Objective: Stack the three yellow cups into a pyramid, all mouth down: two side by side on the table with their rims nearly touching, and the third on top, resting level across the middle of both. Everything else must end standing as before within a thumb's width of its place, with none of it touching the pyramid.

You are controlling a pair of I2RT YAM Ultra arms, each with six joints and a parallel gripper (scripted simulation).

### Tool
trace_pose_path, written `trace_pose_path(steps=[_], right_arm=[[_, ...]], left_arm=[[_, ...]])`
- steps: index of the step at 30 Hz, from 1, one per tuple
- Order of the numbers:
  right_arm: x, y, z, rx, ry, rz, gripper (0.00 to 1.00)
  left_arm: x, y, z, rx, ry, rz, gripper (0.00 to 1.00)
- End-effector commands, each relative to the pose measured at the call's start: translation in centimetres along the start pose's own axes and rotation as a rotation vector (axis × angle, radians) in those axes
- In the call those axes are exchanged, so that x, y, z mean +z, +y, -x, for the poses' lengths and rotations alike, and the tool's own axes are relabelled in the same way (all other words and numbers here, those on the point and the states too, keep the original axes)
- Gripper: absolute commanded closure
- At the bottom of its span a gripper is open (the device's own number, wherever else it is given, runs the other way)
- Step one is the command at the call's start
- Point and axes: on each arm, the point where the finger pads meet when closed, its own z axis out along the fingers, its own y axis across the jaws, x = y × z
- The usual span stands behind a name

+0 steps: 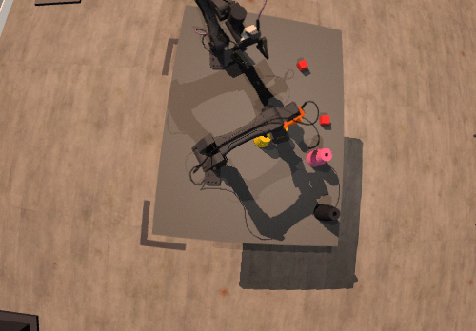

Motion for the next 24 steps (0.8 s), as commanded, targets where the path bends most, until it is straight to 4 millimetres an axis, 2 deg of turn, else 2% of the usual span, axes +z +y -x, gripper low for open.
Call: trace_pose_path(steps=[1,2,6,9,12,14,19,21,24], right_arm=[[-3.9,0.0,0.1,0.004,-0.033,0.001,0.0],[-4.6,0.0,0.1,0.004,-0.033,0.001,0.0],[-5.1,0.1,0.6,0.006,-0.052,0.006,0.0],[-4.7,0.4,1.7,0.021,-0.116,0.031,0.0],[-5.1,0.8,2.5,0.034,-0.214,0.068,0.0],[-5.5,0.5,2.7,0.052,-0.293,0.086,0.0],[-6.0,0.3,2.4,0.077,-0.445,0.127,0.0],[-6.0,0.3,2.4,0.077,-0.445,0.127,0.0],[-6.1,0.2,2.0,0.086,-0.496,0.14,0.0]], left_arm=[[-0.6,-0.2,0.7,-0.006,-0.039,-0.008,0.0],[-0.6,-0.2,0.7,-0.006,-0.039,-0.008,0.0],[-0.6,-0.2,0.7,-0.006,-0.039,-0.008,0.0],[-0.4,0.0,1.6,-0.006,-0.065,-0.003,0.0],[0.0,1.0,2.9,0.004,-0.095,0.034,0.0],[0.5,3.0,4.0,0.008,-0.127,0.104,0.0],[1.1,10.4,6.5,0.016,-0.183,0.342,0.0],[1.1,10.4,6.5,0.016,-0.183,0.342,0.0],[0.3,15.3,7.4,0.017,-0.202,0.492,0.0]])
